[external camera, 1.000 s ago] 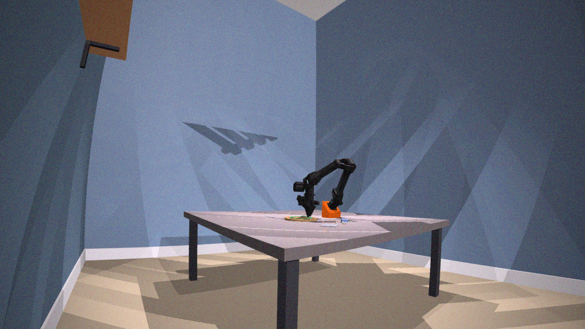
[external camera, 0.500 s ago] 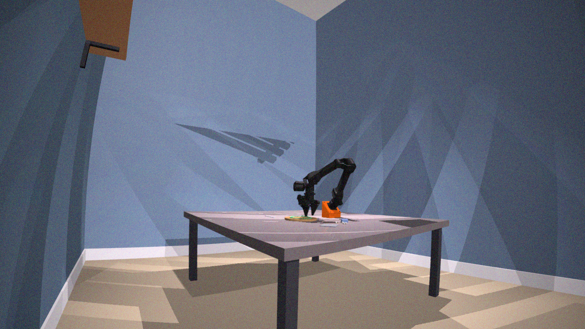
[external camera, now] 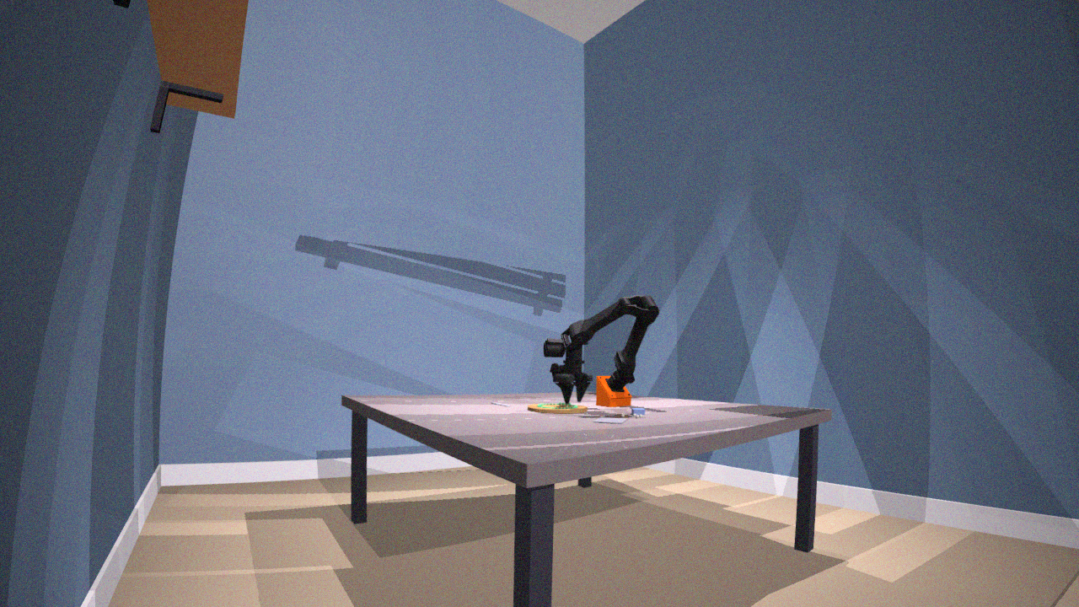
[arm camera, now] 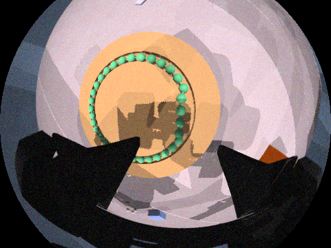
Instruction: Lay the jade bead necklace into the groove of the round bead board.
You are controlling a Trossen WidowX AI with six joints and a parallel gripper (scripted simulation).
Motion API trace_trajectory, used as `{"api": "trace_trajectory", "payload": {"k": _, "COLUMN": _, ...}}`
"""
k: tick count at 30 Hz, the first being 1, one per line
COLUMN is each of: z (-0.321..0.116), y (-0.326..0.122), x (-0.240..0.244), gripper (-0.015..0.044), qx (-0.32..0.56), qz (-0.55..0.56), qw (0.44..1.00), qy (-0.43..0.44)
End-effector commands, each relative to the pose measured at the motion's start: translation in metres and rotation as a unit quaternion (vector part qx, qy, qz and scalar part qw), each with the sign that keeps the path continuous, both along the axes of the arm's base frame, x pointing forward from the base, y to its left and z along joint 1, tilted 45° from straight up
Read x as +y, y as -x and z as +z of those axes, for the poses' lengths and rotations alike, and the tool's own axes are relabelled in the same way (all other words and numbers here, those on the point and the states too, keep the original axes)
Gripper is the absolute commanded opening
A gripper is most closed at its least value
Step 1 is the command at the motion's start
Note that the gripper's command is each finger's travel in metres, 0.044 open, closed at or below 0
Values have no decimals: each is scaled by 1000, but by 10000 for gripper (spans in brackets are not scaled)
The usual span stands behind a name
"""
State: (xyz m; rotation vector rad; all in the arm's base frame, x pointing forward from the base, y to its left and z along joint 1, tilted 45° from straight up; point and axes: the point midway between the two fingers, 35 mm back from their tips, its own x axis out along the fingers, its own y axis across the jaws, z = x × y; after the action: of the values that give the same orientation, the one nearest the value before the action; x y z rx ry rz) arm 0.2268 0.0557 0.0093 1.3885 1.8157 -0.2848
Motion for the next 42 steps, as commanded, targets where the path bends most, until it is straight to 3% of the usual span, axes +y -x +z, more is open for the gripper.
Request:
{"api": "trace_trajectory", "payload": {"k": 1, "z": 4, "y": -4, "x": -8, "gripper": 361, "qx": -10, "qz": 8, "qw": 1000, "qy": 2}}
{"api": "trace_trajectory", "payload": {"k": 10, "z": 10, "y": -10, "x": -23, "gripper": 125, "qx": -30, "qz": 29, "qw": 999, "qy": 0}}
{"api": "trace_trajectory", "payload": {"k": 40, "z": -13, "y": -7, "x": 0, "gripper": 120, "qx": -30, "qz": 29, "qw": 999, "qy": -1}}
{"api": "trace_trajectory", "payload": {"k": 42, "z": -11, "y": -9, "x": -2, "gripper": 67, "qx": -35, "qz": 32, "qw": 999, "qy": 1}}
